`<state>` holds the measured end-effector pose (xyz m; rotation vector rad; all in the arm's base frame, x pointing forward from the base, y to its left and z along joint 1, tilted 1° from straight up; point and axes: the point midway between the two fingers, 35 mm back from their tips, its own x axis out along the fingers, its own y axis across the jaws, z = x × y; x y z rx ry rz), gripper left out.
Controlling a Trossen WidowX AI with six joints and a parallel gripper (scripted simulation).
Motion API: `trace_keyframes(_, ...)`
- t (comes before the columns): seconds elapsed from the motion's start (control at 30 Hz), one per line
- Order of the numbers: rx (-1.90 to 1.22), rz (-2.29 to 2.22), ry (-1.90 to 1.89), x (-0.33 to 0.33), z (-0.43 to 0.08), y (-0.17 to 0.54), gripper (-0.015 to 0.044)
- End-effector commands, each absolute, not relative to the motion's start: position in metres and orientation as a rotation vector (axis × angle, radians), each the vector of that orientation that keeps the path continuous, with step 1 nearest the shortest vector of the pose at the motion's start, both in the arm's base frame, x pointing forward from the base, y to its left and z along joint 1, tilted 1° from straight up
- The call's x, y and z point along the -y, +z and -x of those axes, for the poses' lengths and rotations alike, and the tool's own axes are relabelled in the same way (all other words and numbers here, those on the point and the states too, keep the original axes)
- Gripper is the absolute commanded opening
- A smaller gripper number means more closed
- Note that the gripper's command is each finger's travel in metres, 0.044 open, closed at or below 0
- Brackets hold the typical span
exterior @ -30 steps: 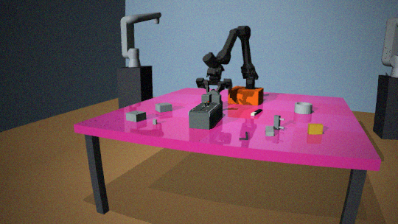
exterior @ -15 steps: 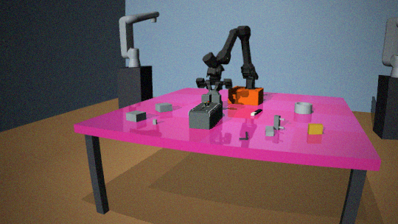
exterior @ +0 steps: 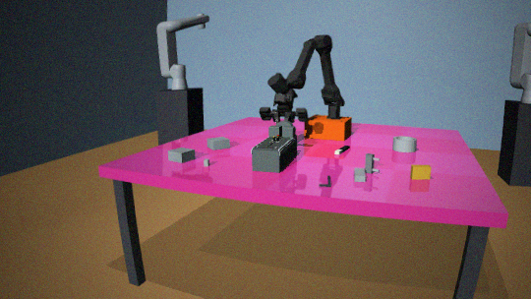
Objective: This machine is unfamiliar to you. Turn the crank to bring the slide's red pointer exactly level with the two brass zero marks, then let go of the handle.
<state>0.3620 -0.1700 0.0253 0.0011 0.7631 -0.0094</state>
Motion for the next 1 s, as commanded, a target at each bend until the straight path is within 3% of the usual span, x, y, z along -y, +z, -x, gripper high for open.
trace_keyframes(0.0, -0.763, 0.004, -0.008, 0.173, -0.362, 0.019, 0.0000)
trace_keyframes(0.97, -0.763, 0.002, -0.007, 0.146, -0.363, -0.018, 0.0000)
